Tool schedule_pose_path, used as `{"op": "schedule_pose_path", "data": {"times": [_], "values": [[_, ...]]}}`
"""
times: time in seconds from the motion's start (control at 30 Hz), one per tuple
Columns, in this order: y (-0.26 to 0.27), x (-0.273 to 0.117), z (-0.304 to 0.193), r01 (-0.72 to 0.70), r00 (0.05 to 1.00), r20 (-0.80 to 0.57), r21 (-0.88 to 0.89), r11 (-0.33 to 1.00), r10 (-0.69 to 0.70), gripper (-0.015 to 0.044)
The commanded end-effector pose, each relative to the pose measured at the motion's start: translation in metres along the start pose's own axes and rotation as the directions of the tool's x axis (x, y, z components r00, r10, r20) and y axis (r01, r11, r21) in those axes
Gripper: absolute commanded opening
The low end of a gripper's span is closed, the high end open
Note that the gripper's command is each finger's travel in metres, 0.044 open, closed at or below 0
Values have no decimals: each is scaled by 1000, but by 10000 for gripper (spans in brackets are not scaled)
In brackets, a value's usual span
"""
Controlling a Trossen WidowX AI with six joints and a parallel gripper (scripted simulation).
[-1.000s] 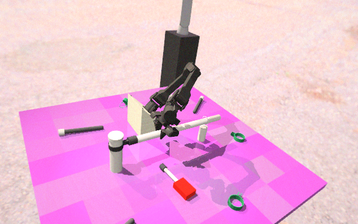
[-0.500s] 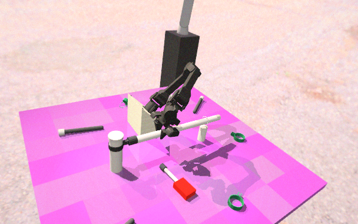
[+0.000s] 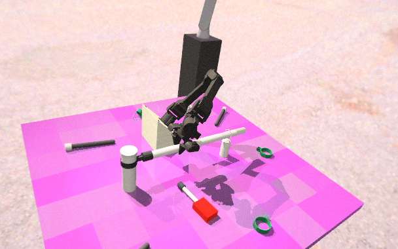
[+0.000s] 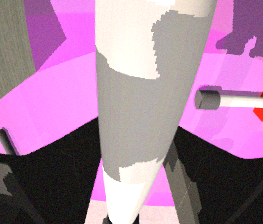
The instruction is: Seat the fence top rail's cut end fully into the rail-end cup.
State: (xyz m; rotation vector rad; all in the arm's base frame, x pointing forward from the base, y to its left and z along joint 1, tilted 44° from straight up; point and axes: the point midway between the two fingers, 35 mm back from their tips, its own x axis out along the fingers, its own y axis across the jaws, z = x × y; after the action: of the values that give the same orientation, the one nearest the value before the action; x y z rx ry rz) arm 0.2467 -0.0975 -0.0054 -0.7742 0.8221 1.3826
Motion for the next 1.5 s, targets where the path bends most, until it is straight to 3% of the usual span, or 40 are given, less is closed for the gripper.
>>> {"op": "schedule_pose_path", "data": {"times": [0.0, 1.47], "values": [[-2, -7, 5, 14, 1000, -5, -2, 1000, -14, 0], [-1, -3, -10, -5, 1000, 0, -1, 1000, 5, 0]]}}
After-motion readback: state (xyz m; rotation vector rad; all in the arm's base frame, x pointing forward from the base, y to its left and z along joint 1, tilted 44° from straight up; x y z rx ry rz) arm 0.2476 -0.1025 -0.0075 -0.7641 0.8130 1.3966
